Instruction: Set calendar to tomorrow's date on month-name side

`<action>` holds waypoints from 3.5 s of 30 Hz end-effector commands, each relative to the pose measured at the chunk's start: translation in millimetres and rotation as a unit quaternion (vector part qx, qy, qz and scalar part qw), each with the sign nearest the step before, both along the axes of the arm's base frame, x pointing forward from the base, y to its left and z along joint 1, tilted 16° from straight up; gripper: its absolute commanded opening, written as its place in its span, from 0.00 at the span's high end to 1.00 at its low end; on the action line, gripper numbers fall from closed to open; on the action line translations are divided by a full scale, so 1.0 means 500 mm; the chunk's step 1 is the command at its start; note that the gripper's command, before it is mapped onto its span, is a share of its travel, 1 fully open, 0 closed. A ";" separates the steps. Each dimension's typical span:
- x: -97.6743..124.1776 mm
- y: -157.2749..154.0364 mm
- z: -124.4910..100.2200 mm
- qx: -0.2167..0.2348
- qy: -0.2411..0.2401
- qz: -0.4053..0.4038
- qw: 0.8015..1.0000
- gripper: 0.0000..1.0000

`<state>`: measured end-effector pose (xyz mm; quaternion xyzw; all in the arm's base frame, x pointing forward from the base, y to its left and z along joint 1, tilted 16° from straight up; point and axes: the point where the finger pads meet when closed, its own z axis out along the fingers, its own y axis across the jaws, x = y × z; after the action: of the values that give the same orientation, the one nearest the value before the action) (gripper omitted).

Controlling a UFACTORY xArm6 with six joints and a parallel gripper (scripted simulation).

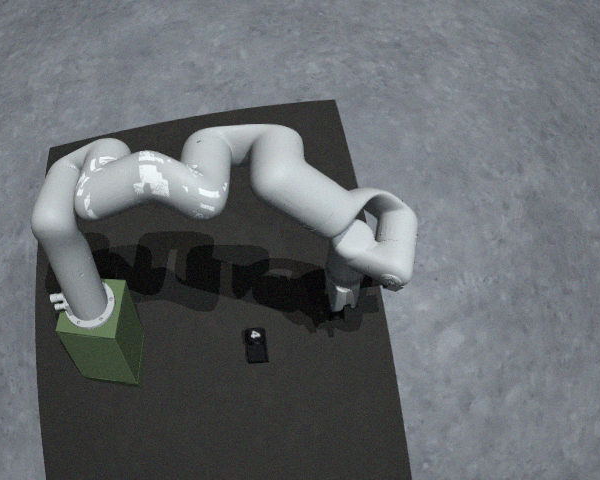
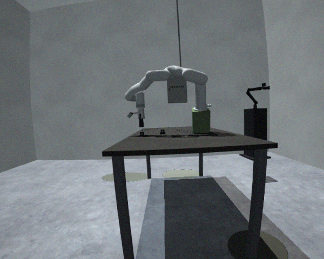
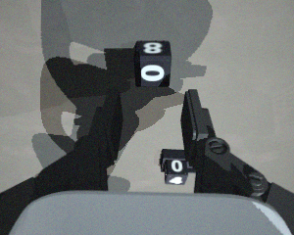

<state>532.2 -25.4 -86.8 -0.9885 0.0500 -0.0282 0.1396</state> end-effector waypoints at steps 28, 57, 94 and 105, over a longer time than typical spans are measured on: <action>-0.002 -0.015 0.053 0.000 -0.002 0.000 1.000 0.00; 0.040 -0.300 0.023 -0.224 -0.078 -0.115 0.965 0.00; 0.322 -0.284 0.165 -0.117 -0.308 -0.080 0.941 0.00; 0.323 -0.270 0.165 -0.106 -0.305 -0.076 0.943 0.00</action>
<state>692.0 -161.9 -7.1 -0.9139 0.0940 -0.3945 -0.0200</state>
